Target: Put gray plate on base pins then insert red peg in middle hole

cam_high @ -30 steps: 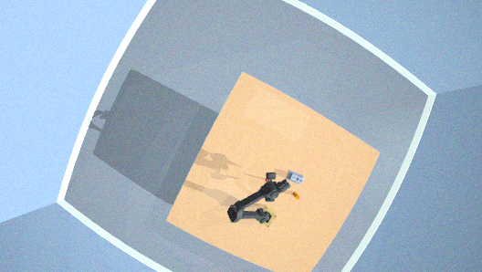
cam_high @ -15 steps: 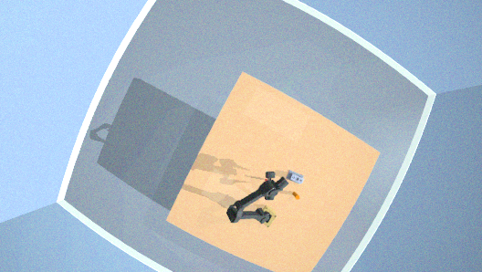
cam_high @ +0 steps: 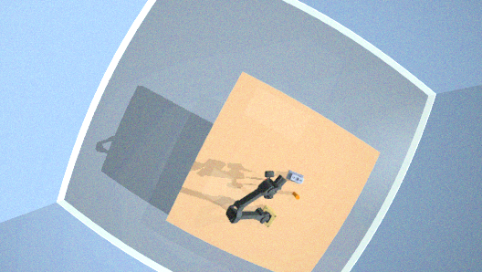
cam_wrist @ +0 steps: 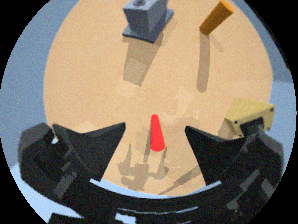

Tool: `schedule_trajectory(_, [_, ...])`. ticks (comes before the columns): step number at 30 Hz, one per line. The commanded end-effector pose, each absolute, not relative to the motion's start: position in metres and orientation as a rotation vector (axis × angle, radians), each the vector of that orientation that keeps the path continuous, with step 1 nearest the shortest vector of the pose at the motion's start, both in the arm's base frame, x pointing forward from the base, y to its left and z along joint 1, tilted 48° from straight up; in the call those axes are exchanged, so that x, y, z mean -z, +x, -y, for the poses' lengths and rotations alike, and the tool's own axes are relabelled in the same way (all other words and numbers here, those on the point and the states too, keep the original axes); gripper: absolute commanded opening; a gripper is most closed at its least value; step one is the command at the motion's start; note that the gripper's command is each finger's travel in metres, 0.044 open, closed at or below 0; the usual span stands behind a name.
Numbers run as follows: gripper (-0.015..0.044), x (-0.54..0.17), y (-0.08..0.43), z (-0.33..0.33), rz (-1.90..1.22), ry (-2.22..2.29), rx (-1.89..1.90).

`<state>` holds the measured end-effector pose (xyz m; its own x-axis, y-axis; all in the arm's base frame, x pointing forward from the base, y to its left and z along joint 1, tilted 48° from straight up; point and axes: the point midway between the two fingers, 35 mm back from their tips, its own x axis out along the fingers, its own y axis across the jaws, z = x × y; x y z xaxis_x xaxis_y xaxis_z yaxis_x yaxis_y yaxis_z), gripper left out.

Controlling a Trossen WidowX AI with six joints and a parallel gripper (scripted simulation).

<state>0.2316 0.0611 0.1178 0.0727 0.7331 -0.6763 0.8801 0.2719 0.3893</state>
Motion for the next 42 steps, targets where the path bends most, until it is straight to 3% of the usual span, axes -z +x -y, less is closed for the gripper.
schedule_trajectory(1, [0.0414, -0.116, 0.231, -0.064, -1.69, 1.5, 0.215])
schedule_trajectory(16, [0.002, -0.116, 0.231, -0.064, -1.69, 1.5, 0.215])
schedule_trajectory(42, [0.0, -0.14, 0.233, -0.036, -1.64, 1.516, 0.24])
